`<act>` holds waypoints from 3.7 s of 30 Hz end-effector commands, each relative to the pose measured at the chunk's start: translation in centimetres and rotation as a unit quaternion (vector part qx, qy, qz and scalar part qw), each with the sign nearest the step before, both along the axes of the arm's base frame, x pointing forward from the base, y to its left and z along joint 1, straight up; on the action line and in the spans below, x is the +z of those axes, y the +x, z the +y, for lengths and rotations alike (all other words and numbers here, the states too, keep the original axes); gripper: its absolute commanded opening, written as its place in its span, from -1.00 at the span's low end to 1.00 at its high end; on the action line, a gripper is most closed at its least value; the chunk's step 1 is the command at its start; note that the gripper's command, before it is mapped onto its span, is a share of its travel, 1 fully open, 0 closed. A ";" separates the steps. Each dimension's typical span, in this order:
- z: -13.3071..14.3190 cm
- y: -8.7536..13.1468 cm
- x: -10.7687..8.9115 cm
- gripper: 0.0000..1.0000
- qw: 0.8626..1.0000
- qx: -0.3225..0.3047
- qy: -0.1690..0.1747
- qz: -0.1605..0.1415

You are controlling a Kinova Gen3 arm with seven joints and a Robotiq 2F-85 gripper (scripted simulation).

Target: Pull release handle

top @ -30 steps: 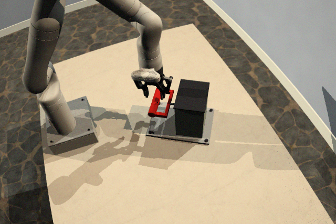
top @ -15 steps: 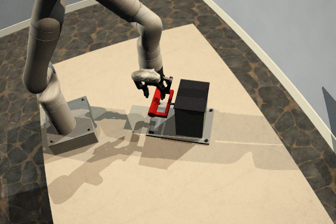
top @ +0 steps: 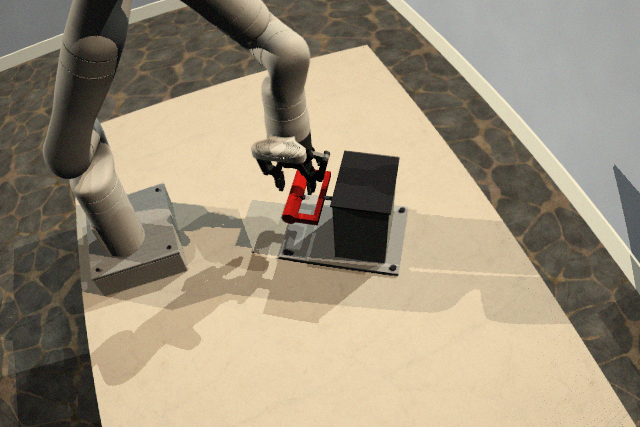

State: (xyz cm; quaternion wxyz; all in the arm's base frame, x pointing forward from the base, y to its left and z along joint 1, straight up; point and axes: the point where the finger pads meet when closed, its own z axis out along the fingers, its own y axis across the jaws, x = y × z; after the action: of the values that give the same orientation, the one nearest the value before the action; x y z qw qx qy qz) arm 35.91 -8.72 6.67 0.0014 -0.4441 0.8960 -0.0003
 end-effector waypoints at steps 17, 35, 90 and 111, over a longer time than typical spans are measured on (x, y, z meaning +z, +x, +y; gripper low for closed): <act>0.1 -0.1 -2.1 0.10 1.000 0.001 0.001 0.002; 0.1 -0.1 -3.1 0.10 1.000 0.001 0.001 0.002; 0.1 -0.1 -3.1 -1.00 1.000 0.001 0.001 0.002; 0.1 -0.1 -3.1 -1.00 1.000 0.001 0.001 0.002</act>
State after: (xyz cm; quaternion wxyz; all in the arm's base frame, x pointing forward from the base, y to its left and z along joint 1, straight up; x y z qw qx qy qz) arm 35.84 -8.62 3.56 0.0001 -0.4449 0.8956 0.0011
